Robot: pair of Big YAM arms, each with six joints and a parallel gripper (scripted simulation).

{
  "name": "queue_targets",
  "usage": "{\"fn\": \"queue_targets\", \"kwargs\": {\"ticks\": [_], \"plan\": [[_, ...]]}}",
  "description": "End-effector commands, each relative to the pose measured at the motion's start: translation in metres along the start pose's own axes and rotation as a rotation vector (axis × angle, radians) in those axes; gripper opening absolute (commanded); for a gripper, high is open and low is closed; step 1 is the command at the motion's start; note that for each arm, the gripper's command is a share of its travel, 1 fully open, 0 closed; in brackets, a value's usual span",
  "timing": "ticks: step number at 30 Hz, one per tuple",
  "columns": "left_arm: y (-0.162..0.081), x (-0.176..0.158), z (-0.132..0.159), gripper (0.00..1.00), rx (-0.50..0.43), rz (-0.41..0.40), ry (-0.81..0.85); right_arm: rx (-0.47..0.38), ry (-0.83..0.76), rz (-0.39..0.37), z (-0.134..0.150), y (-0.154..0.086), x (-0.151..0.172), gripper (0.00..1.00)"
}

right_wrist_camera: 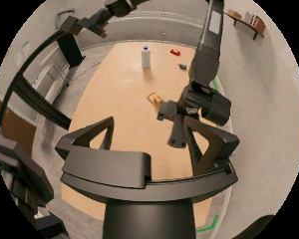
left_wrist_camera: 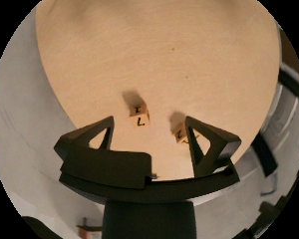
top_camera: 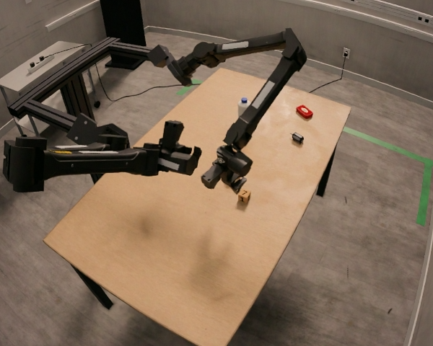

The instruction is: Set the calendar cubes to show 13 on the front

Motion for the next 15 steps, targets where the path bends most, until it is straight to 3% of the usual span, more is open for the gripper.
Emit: {"fn": "queue_targets", "kwargs": {"ticks": [1,5,15], "plan": [[-0.0094,-0.0097,-0.0226,1.0,0.004,-0.047,0.26,0.001,0.007,0.001,-0.0011,-0.0007,-0.0049,1.0],[-0.0145,-0.014,-0.0298,1.0,0.03,-0.053,0.395,0.001,0.007,0.001,-0.0011,-0.0007,-0.0049,1.0],[-0.01,-0.0186,-0.0282,1.0,0.044,-0.038,0.389,0.001,0.007,0.001,-0.0011,-0.0007,-0.0049,1.0]]}}
Point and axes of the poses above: on each arm, the point where the finger pads meet when closed, its own y axis out along the fingers, its own x axis across the jaws, z = x × y, the point moved 5 cm from there along -y, back along the fingers, and after that the axes turned 14 degrees about y, right-handed, at the moved point
